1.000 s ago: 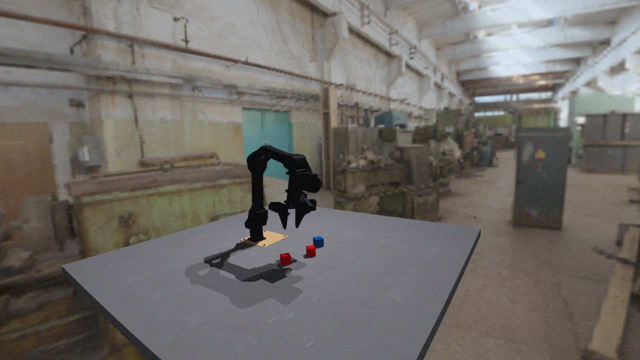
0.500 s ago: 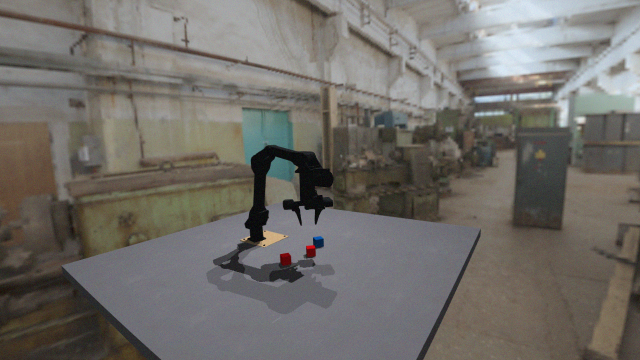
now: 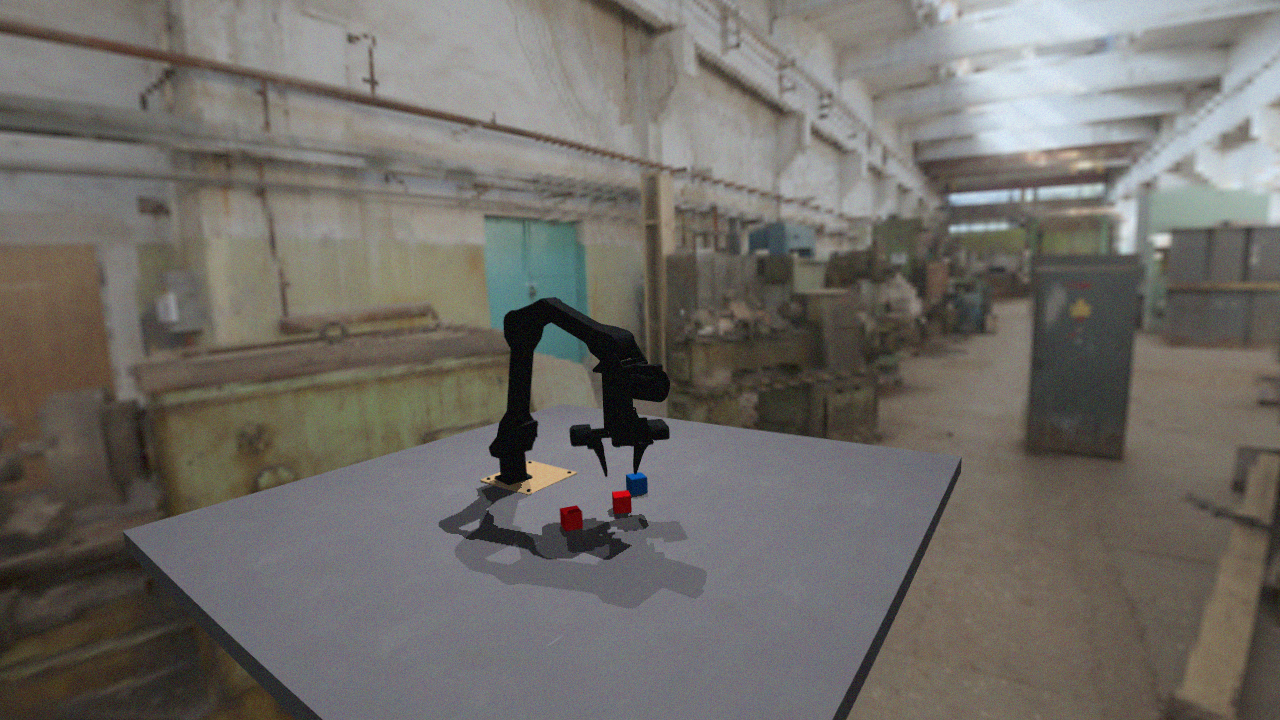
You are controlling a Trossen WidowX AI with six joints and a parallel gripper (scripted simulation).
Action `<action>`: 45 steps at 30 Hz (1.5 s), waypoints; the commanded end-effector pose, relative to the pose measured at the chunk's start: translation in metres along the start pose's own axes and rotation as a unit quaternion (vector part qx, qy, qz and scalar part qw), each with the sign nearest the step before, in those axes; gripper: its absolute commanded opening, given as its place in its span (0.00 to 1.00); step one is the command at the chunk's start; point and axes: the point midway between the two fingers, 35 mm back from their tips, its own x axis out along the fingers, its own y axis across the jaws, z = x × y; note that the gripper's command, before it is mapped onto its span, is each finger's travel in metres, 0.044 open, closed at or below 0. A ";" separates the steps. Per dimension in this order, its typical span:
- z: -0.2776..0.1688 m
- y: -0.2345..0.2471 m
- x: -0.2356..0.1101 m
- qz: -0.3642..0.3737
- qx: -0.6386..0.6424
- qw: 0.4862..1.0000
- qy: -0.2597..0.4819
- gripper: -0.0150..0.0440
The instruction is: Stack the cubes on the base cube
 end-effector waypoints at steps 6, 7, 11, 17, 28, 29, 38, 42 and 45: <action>-0.001 0.000 0.023 0.001 0.003 1.000 0.001 0.70; -0.001 0.000 0.025 0.001 0.003 1.000 0.001 0.70; -0.001 0.000 0.026 0.001 0.003 1.000 0.001 0.70; -0.001 0.000 0.036 0.001 0.003 1.000 0.001 0.70; -0.001 0.000 0.054 0.001 0.003 1.000 0.001 0.70; -0.001 0.000 0.056 0.001 0.003 1.000 0.001 0.70; -0.002 0.000 0.058 0.001 0.003 1.000 0.001 0.44; -0.001 0.000 0.057 0.001 0.003 1.000 0.001 0.43; 0.000 0.001 0.050 0.001 0.003 1.000 0.001 0.43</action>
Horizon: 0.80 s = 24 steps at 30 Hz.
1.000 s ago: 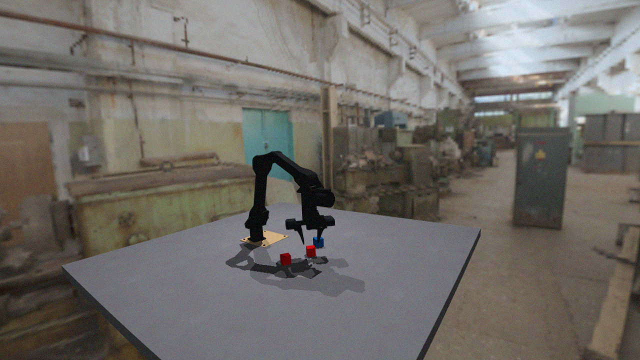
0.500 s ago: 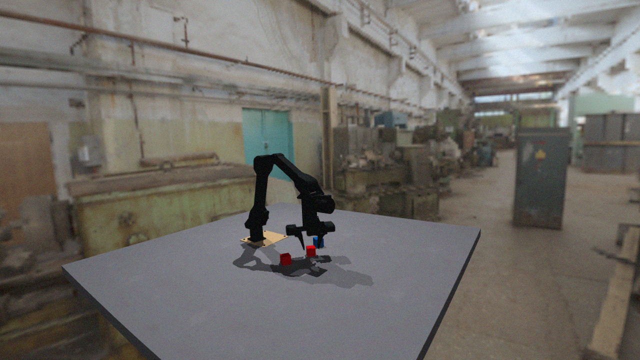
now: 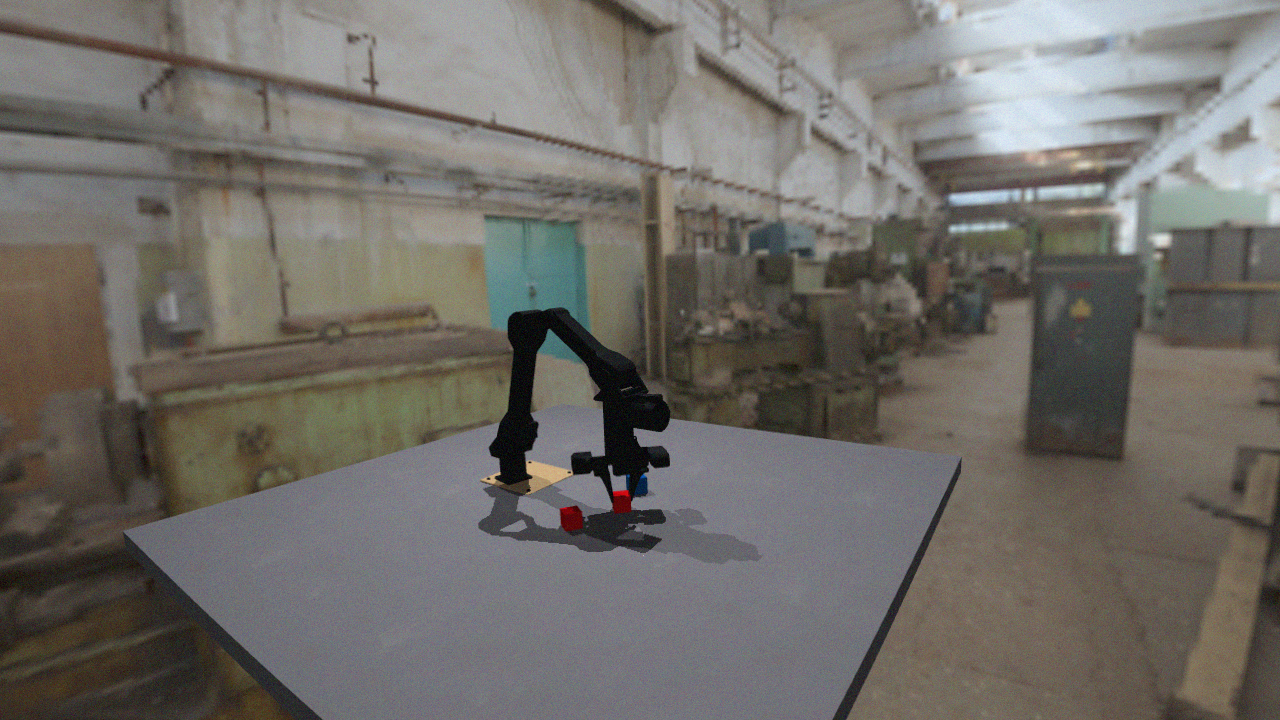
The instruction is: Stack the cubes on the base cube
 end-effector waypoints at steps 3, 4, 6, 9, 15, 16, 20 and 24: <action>0.002 0.002 -0.016 0.002 0.002 1.000 0.001 0.43; 0.002 0.003 -0.019 0.002 0.002 1.000 0.001 0.43; 0.003 0.003 -0.025 0.002 0.002 1.000 0.001 0.43; 0.003 0.004 -0.035 0.002 0.002 1.000 0.001 0.43; 0.004 0.004 -0.054 0.002 0.002 1.000 0.000 0.43; 0.004 0.004 -0.057 0.002 0.002 1.000 0.000 0.43; 0.003 0.004 -0.071 0.002 0.002 1.000 0.001 0.43; 0.002 0.003 -0.084 0.002 0.002 1.000 0.001 0.43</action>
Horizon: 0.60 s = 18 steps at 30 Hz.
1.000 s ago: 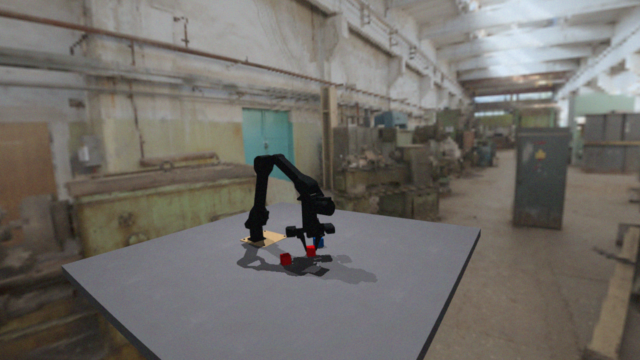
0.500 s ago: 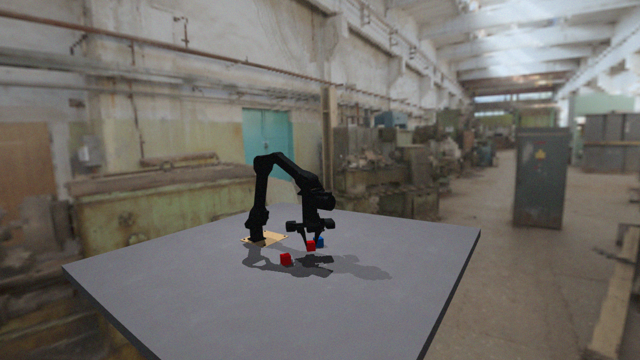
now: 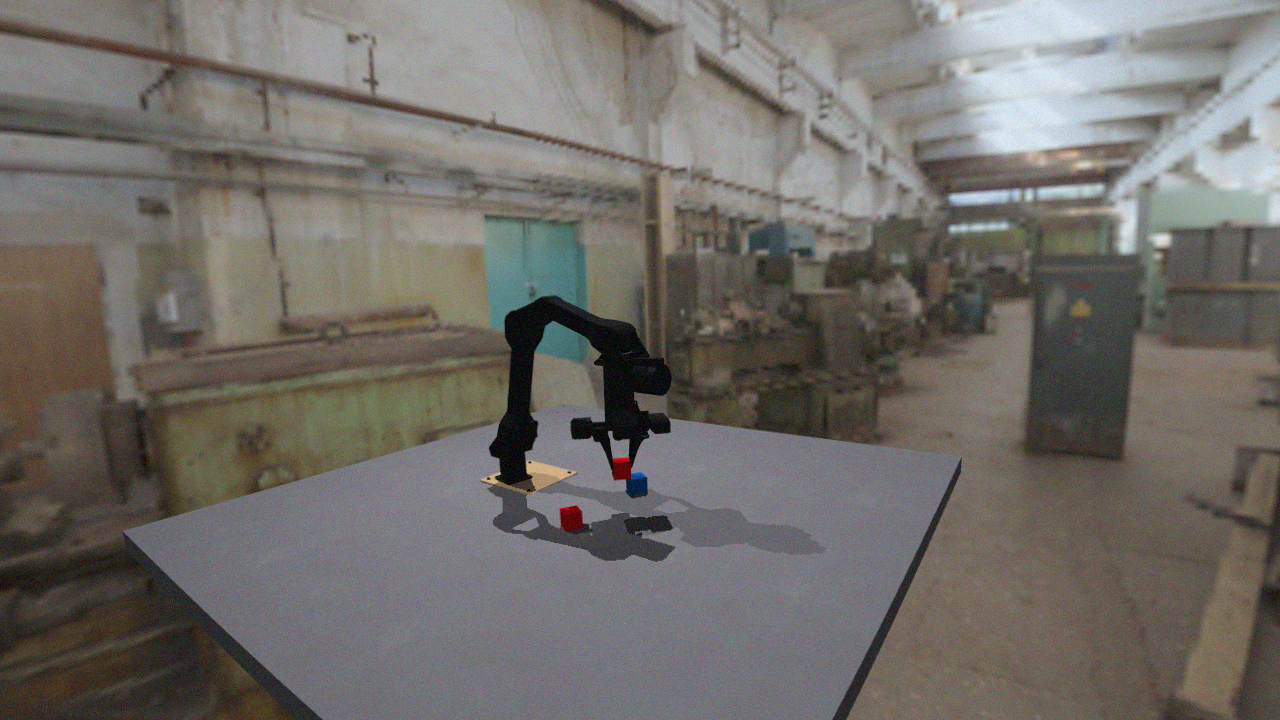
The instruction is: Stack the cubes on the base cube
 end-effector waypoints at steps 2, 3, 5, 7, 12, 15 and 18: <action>0.000 0.000 -0.021 0.006 0.002 1.000 -0.004 0.43; -0.001 0.000 -0.024 0.006 0.002 1.000 -0.004 0.43; -0.002 -0.001 -0.031 0.006 0.002 1.000 -0.004 0.43; -0.003 -0.002 -0.037 0.006 0.002 1.000 -0.004 0.43; -0.003 -0.002 -0.039 0.006 0.000 1.000 -0.004 0.43; -0.008 0.004 -0.036 0.006 -0.034 0.999 -0.004 0.43; -0.014 0.010 -0.032 0.006 -0.078 0.997 -0.004 0.43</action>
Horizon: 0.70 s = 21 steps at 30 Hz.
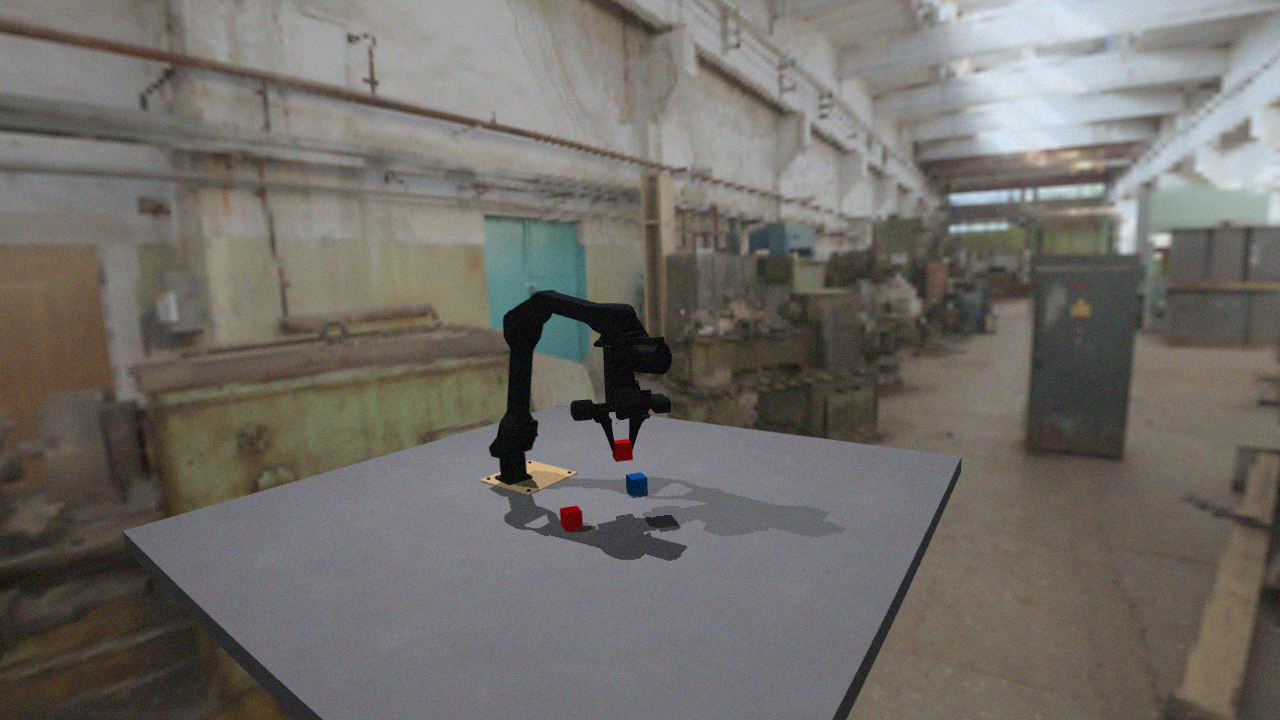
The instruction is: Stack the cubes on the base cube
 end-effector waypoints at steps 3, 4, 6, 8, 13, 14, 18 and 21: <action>-0.012 0.014 0.007 0.001 -0.085 0.996 0.001 0.43; -0.014 0.016 0.009 0.001 -0.100 0.995 0.001 0.43; -0.019 0.020 0.011 0.001 -0.129 0.992 0.001 0.43; -0.023 0.024 0.014 0.001 -0.158 0.987 0.001 0.43; -0.034 0.035 0.020 0.002 -0.230 0.973 0.002 0.43; -0.037 0.037 0.022 0.002 -0.244 0.970 0.002 0.43; -0.046 0.044 0.027 0.003 -0.300 0.954 0.002 0.43; -0.054 0.050 0.031 0.003 -0.342 0.940 0.002 0.43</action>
